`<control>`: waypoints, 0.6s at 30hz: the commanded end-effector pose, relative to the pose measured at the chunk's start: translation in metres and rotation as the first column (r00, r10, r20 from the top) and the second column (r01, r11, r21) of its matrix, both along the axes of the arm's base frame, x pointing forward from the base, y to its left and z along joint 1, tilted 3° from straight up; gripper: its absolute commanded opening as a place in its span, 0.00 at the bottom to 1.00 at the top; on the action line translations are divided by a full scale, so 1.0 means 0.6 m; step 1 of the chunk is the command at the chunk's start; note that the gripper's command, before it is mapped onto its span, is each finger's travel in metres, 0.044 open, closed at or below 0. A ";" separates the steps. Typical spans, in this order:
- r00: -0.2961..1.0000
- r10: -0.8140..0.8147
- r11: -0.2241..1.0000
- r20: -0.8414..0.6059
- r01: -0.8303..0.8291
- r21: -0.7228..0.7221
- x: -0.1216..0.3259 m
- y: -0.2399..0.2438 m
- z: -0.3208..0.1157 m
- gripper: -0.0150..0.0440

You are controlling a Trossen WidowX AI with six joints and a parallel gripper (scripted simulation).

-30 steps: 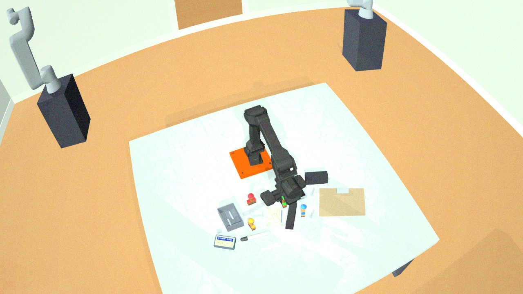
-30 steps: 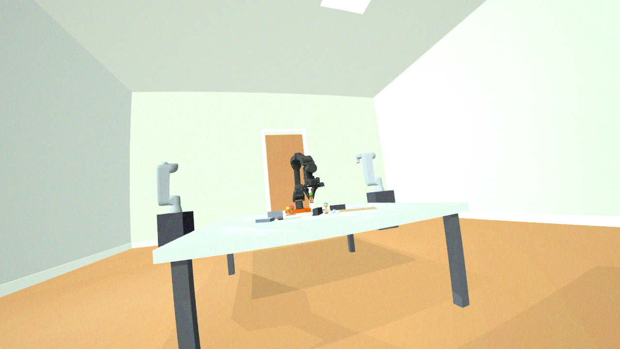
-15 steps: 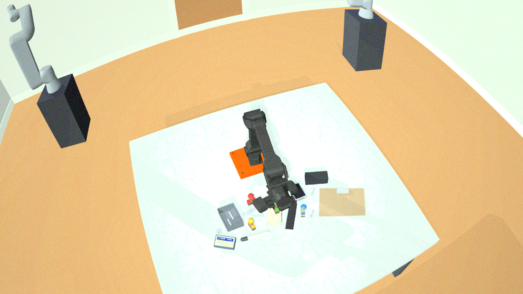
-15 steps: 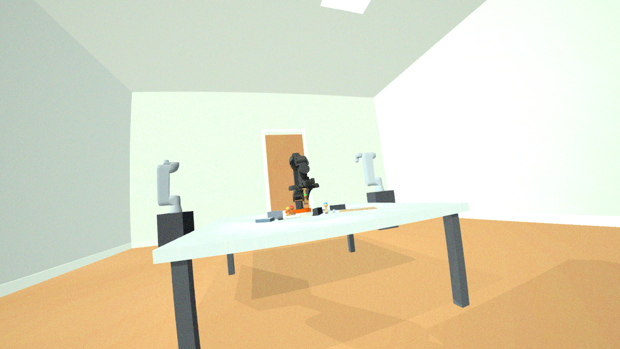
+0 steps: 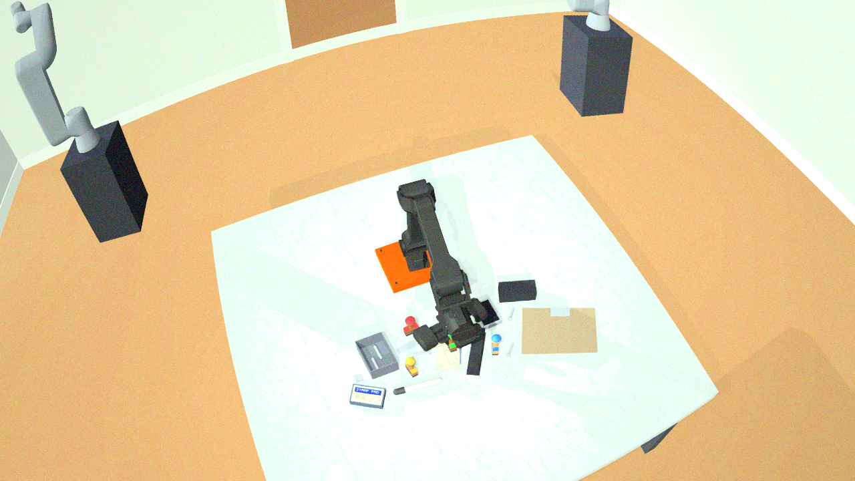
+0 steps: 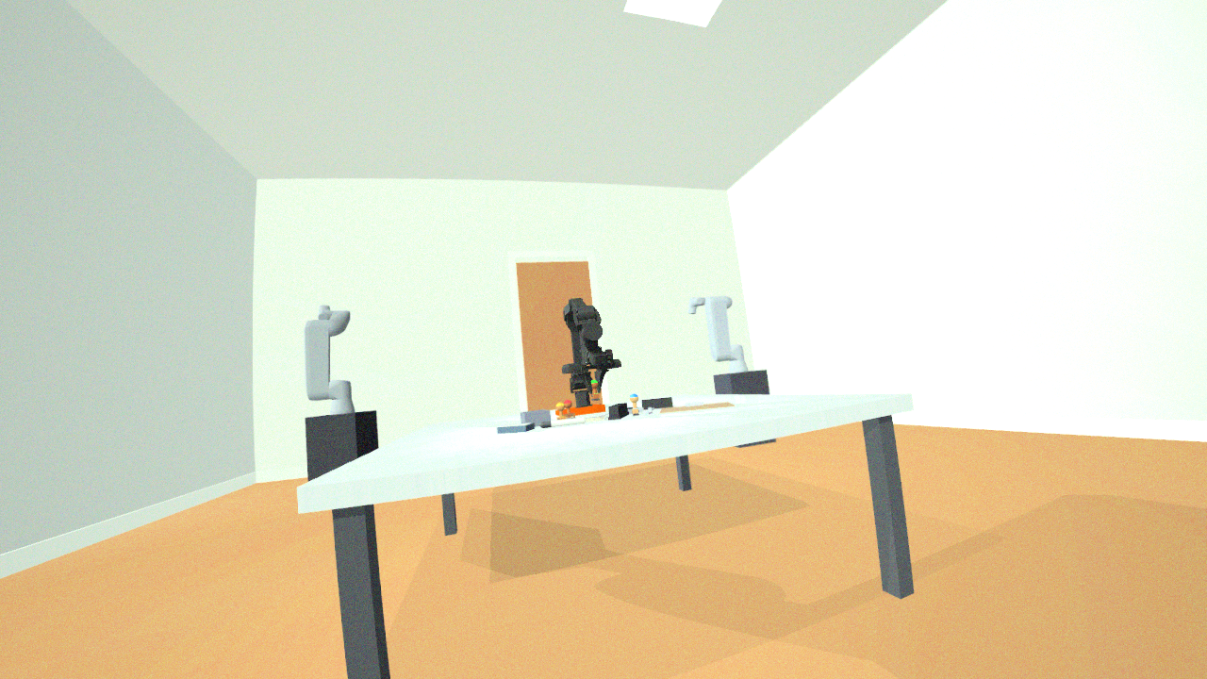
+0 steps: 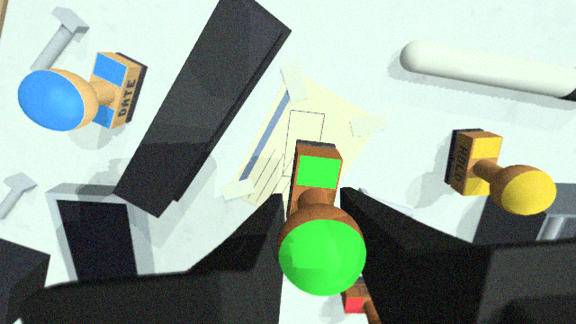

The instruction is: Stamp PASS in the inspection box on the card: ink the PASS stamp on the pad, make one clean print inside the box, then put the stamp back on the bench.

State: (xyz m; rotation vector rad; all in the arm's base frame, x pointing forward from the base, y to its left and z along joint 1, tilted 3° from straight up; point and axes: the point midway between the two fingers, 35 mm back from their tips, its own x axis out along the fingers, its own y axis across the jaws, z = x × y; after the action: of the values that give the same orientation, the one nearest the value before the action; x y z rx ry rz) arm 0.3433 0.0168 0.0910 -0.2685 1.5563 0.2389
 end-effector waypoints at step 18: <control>1.000 0.003 1.000 -0.001 -0.003 -0.001 0.000 -0.001 -0.026 0.25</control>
State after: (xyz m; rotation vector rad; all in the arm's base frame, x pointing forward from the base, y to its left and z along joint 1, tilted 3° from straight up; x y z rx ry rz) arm 0.3440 0.0162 0.0791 -0.2687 1.5550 0.2388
